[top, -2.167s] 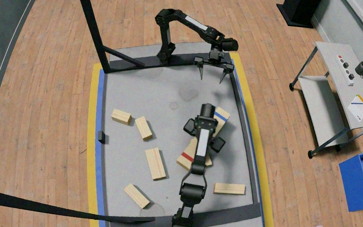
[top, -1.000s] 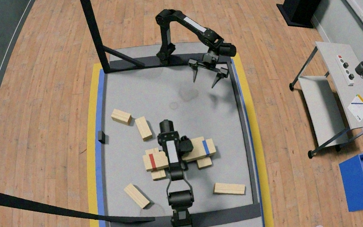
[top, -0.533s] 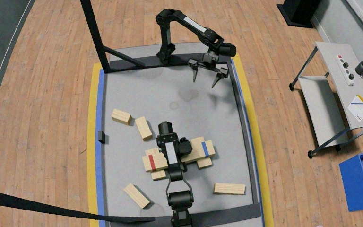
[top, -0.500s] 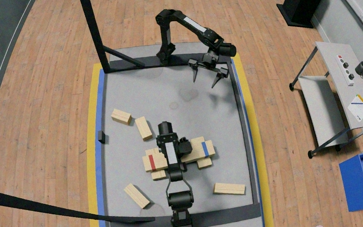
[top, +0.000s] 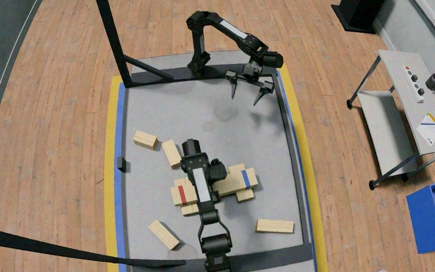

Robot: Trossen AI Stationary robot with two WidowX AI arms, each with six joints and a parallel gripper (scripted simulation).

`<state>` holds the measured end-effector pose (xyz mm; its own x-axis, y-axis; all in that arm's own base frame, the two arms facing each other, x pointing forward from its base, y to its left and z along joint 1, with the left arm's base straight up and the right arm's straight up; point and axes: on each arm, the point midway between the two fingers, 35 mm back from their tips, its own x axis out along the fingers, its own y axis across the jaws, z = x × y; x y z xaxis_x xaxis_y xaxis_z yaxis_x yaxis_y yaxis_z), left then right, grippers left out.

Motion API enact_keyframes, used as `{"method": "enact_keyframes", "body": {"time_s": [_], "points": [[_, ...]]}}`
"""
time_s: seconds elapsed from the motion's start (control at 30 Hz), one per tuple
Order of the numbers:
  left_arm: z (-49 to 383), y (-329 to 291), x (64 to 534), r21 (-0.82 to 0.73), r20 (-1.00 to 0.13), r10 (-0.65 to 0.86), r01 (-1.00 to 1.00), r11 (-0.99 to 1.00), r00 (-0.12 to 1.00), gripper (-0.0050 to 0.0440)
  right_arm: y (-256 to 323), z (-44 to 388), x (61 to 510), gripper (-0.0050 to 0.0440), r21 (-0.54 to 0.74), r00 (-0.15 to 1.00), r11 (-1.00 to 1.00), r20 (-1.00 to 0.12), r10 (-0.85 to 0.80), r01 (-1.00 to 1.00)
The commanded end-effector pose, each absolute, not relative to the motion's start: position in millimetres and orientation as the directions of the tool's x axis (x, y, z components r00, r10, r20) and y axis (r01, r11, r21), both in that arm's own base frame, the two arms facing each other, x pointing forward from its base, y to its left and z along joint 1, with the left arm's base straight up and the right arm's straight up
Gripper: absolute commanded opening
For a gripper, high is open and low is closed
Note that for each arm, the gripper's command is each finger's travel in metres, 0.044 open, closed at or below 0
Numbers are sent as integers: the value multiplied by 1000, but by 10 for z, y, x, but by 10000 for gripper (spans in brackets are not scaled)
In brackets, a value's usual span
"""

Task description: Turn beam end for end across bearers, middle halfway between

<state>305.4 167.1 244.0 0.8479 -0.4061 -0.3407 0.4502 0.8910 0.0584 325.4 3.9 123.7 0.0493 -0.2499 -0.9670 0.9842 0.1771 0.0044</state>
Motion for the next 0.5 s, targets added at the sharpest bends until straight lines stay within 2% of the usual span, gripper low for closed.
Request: {"method": "enact_keyframes", "body": {"time_s": [0.0,0.13,0.2,0.47], "points": [[2620,1662,3116,107,-307,-420,469,877,854,400,71,1538,3272,400,47,105,231,-963,-250,972],[2784,1651,3199,140,-269,-444,491,860,854,400,27,1618,3195,400,36,139,386,-960,-241,922],[2784,1651,3199,140,-269,-444,491,860,854,400,27,1618,3195,400,36,139,386,-960,-241,922],[3095,1637,3360,219,-224,-476,520,826,850,400,-56,1837,3095,400,37,237,694,-952,-195,719]]}}
